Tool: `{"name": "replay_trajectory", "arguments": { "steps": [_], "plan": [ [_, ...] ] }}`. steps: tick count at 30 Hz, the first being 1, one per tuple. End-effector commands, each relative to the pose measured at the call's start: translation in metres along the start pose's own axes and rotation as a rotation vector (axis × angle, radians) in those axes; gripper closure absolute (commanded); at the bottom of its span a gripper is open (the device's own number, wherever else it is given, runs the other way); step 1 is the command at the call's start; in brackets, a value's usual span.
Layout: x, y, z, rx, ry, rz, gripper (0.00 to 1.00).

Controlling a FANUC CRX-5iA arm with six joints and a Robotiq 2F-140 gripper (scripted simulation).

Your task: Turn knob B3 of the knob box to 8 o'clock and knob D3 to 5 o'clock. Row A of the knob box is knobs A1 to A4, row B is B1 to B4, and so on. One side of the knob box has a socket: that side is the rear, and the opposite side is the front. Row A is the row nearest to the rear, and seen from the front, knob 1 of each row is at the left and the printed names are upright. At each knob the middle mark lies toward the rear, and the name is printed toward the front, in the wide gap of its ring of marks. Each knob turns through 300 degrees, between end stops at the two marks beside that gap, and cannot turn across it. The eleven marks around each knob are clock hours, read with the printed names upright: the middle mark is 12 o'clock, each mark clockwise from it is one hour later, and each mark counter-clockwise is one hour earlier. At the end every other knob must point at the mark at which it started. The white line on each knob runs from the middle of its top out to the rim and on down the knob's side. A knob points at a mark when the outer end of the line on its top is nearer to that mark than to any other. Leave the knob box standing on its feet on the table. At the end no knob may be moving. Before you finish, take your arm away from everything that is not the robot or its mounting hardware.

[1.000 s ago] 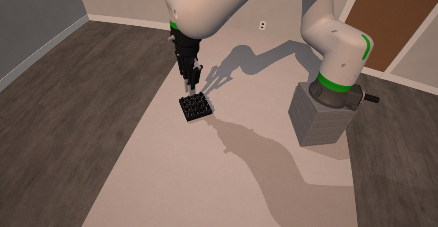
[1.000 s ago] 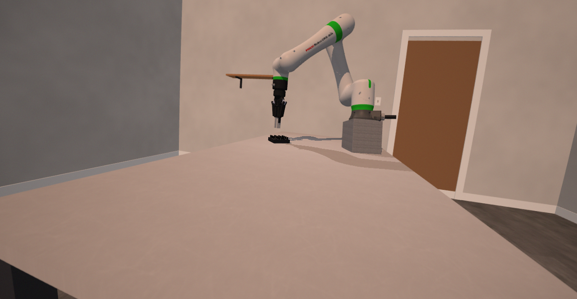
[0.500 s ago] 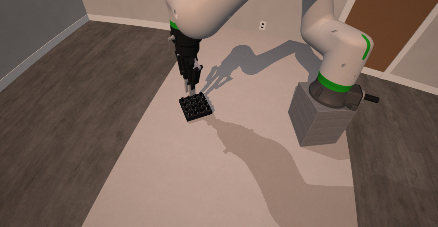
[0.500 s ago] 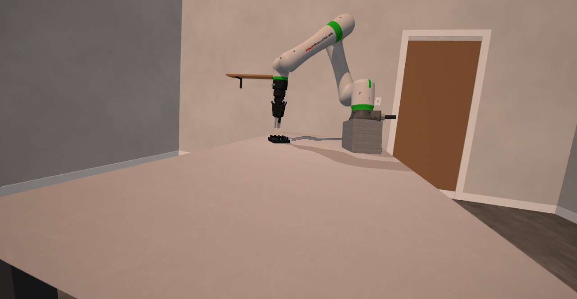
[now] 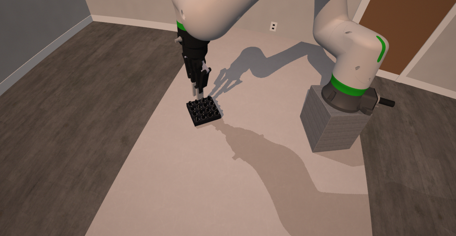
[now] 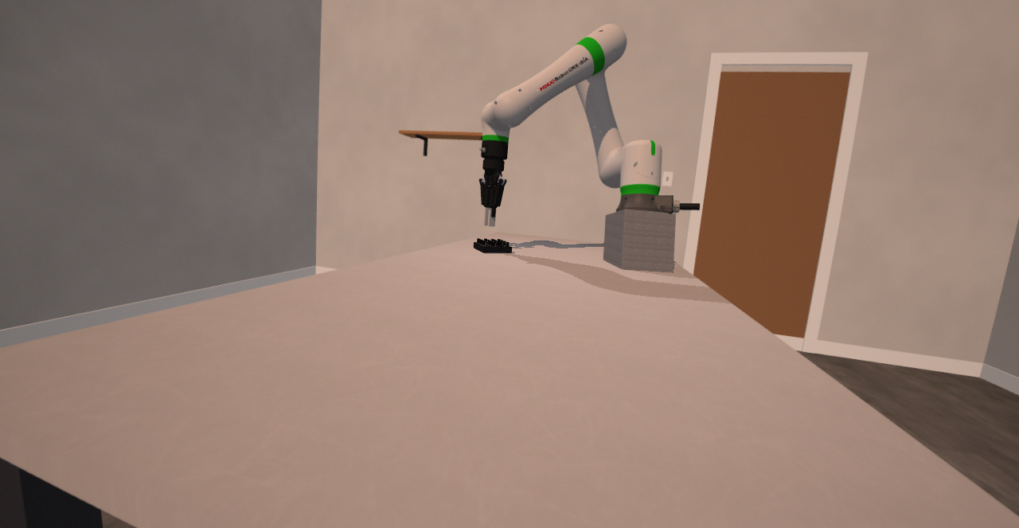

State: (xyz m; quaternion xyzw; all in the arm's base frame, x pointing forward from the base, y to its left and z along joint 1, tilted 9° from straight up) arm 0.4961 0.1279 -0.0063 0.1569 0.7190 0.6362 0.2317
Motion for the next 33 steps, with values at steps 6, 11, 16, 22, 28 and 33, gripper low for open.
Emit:
{"name": "replay_trajectory", "arguments": {
  "steps": [6, 11, 16, 22, 28, 33],
  "plan": [
    [0.000, -0.001, 0.000, 0.000, 0.000, 0.000, 0.88],
    [0.000, -0.004, 0.000, 0.000, 0.000, 0.000, 0.88],
    [0.000, -0.009, 0.000, 0.000, 0.000, 0.000, 0.88],
    [0.000, -0.014, 0.000, 0.000, 0.000, 0.000, 0.88],
    [0.000, -0.022, 0.000, 0.000, 0.000, 0.000, 0.88],
    [0.000, -0.028, 0.000, 0.000, 0.000, 0.000, 0.88]
  ]
}}
Point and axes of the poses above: the point where the finger pads meet when closed, its own y axis back along the fingers, its own x axis across the jaws, z = x × y, the point moved 3 cm from there along y, back along the fingers, and after that the axes turned 5 degrees about -y, right-handed, at the moved point
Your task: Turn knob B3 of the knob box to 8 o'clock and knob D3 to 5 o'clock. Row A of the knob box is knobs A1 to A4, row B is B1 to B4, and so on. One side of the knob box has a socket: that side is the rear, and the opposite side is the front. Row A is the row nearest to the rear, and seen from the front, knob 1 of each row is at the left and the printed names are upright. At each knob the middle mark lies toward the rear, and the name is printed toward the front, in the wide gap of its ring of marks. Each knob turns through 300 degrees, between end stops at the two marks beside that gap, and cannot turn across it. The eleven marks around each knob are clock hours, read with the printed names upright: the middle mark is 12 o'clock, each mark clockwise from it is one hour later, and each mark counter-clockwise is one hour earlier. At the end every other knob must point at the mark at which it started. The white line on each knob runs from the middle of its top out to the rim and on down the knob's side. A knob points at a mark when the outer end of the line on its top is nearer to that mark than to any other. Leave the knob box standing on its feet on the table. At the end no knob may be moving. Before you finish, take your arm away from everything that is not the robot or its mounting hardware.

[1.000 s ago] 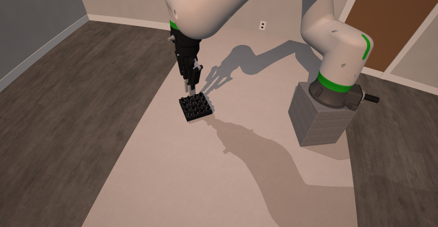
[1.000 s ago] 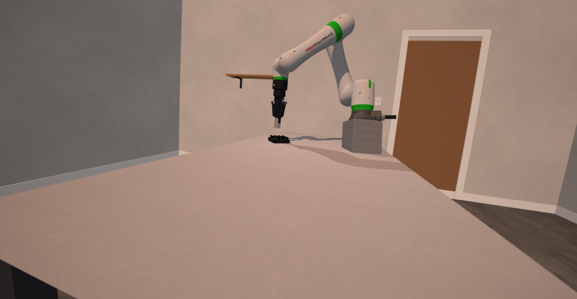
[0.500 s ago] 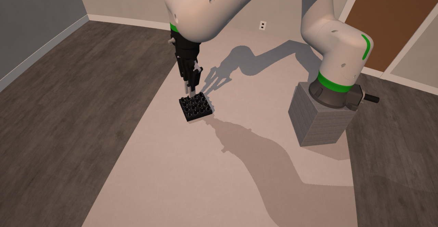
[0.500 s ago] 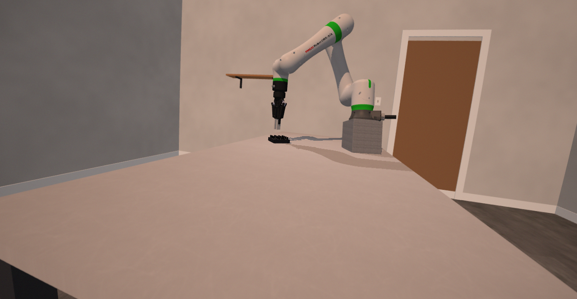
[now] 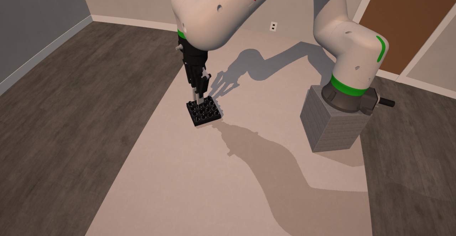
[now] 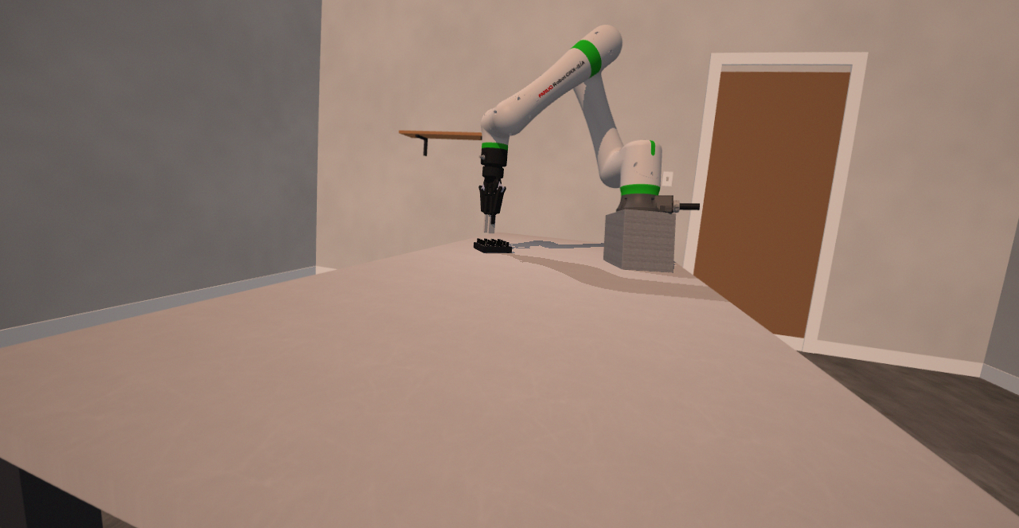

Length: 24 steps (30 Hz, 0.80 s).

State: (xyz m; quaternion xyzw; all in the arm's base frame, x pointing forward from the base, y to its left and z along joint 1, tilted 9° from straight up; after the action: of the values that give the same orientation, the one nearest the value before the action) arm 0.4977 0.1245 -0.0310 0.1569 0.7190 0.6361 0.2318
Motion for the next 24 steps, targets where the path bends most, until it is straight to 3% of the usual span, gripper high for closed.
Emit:
{"name": "replay_trajectory", "arguments": {
  "steps": [1, 24],
  "plan": [
    [0.000, -0.005, 0.000, 0.000, 0.000, 0.000, 0.88],
    [0.000, -0.019, 0.000, 0.000, 0.000, 0.000, 0.88]
  ]
}}
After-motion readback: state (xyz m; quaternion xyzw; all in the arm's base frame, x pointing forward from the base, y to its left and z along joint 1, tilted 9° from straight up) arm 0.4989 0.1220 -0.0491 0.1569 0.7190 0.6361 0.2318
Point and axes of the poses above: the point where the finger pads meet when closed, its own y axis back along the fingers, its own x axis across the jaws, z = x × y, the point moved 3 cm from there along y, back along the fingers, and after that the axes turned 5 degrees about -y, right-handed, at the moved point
